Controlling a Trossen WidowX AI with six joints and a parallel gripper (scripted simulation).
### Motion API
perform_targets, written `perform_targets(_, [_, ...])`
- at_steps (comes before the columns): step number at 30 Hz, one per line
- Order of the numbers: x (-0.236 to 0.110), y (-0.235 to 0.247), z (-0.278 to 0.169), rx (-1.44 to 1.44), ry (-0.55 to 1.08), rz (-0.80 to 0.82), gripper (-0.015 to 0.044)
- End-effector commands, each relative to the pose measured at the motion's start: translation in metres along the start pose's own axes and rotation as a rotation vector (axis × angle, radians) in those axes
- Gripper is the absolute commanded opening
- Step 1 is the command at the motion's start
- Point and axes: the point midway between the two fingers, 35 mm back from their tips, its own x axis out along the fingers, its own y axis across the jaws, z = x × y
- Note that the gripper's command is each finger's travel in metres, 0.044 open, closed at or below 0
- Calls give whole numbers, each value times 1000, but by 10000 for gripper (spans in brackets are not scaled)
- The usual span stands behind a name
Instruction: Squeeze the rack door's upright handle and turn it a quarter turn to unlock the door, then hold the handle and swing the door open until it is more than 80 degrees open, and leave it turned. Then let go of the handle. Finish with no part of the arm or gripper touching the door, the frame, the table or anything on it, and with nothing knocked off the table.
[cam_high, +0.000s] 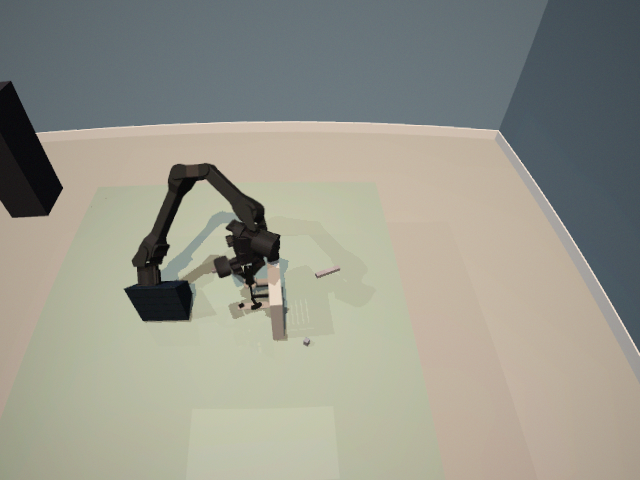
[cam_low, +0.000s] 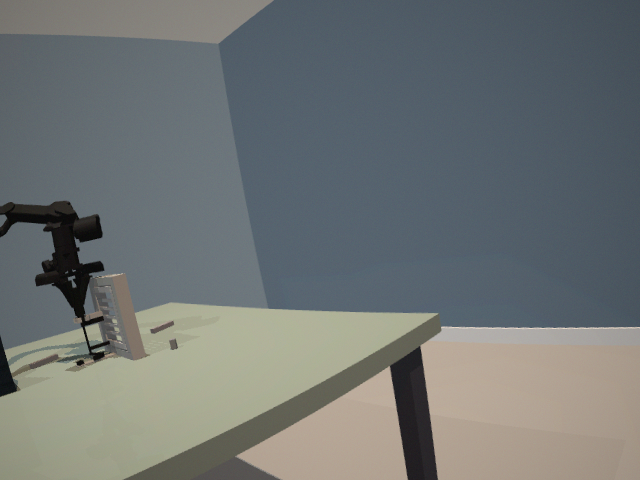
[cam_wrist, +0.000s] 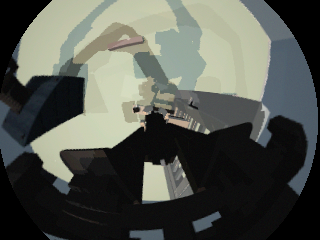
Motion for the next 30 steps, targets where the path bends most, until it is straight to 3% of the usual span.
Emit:
perform_targets(1, [1,-1,-1,-25,4,-4,149])
perform_targets(7, [1,-1,-1,-25,4,-4,290])
perform_targets(30, [1,-1,-1,1039,2,-6,290])
